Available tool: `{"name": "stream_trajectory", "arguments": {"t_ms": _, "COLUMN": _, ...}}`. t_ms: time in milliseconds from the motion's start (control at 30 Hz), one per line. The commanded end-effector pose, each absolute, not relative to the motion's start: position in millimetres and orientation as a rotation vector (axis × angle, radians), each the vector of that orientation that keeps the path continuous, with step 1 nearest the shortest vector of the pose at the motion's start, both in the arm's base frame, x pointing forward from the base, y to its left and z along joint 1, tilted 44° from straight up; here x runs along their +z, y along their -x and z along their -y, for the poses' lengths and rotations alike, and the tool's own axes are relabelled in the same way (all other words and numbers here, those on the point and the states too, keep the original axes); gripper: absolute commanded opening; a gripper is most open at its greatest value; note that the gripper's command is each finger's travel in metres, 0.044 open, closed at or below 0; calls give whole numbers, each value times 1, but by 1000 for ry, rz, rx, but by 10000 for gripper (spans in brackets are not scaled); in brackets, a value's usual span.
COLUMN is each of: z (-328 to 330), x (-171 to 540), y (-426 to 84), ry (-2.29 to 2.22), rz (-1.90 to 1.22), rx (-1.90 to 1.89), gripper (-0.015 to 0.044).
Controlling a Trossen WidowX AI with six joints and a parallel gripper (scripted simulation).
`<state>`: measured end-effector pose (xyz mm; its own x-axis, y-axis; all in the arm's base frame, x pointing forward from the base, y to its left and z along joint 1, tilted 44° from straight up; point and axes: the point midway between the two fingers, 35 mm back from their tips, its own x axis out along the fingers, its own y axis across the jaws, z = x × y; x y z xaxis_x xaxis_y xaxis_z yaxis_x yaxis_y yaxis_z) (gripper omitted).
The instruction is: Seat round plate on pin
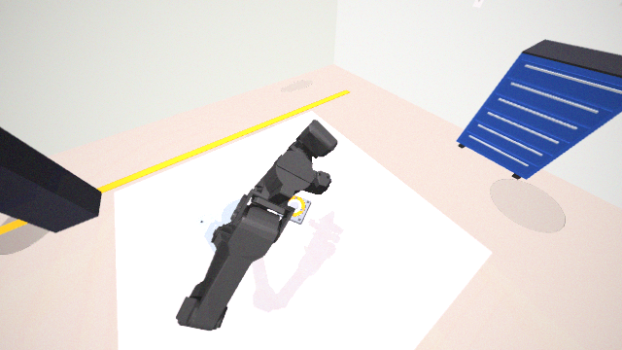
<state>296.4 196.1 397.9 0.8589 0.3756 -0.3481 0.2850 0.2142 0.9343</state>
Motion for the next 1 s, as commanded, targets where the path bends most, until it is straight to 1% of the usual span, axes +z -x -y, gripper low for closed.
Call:
{"name": "stream_trajectory", "arguments": {"t_ms": 0, "z": -187, "x": 333, "y": -320, "ry": -1147, "rz": -624, "rx": -90, "gripper": 0}}
{"name": "stream_trajectory", "arguments": {"t_ms": 133, "z": -169, "x": 270, "y": -335, "ry": -915, "rz": -697, "rx": -225, "gripper": 0}}
{"name": "stream_trajectory", "arguments": {"t_ms": 267, "z": -150, "x": 216, "y": -339, "ry": -692, "rz": -775, "rx": -328, "gripper": 0}}
{"name": "stream_trajectory", "arguments": {"t_ms": 467, "z": -106, "x": 128, "y": -328, "ry": -255, "rz": -957, "rx": -470, "gripper": 0}}
{"name": "stream_trajectory", "arguments": {"t_ms": 500, "z": -104, "x": 125, "y": -327, "ry": -234, "rz": -966, "rx": -475, "gripper": 0}}
{"name": "stream_trajectory", "arguments": {"t_ms": 600, "z": -74, "x": 82, "y": -308, "ry": 35, "rz": -1102, "rx": -527, "gripper": 0}}
{"name": "stream_trajectory", "arguments": {"t_ms": 733, "z": -38, "x": 41, "y": -279, "ry": 354, "rz": -1283, "rx": -552, "gripper": 0}}
{"name": "stream_trajectory", "arguments": {"t_ms": 767, "z": -35, "x": 39, "y": -276, "ry": 378, "rz": -1297, "rx": -552, "gripper": 0}}
{"name": "stream_trajectory", "arguments": {"t_ms": 867, "z": -8, "x": 14, "y": -247, "ry": 626, "rz": -1457, "rx": -541, "gripper": 0}}
{"name": "stream_trajectory", "arguments": {"t_ms": 967, "z": -5, "x": 12, "y": -244, "ry": 649, "rz": -1473, "rx": -539, "gripper": 0}}
